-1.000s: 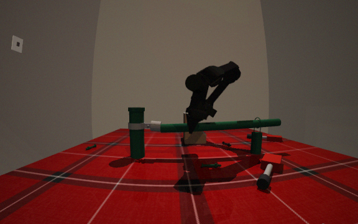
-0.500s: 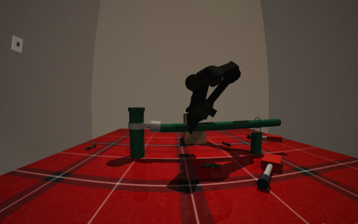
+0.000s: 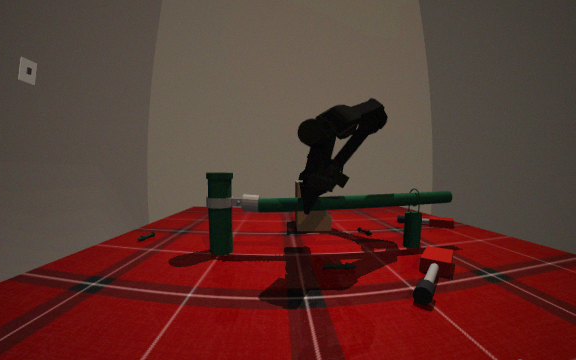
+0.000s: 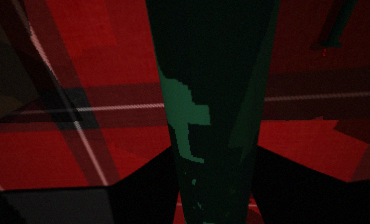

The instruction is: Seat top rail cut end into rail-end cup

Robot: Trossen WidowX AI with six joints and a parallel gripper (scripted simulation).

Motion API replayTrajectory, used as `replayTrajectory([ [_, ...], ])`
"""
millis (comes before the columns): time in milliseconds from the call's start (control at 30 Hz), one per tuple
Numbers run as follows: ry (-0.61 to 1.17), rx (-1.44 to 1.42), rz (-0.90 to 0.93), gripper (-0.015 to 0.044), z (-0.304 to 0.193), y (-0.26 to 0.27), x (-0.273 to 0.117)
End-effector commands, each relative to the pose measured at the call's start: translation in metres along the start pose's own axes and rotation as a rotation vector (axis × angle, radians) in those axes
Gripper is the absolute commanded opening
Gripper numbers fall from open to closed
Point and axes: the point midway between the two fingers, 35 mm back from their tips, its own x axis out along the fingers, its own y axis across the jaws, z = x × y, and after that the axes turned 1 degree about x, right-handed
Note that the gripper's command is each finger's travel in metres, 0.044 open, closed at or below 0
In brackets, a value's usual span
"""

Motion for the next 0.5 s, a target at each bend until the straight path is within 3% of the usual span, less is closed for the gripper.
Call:
replayTrajectory([
  [0,0.013,0.000,-0.009,0.0000,-0.0052,-0.0017,-0.0041],
  [467,0.013,0.000,-0.009,0.0000,-0.0069,-0.0022,-0.0052],
])
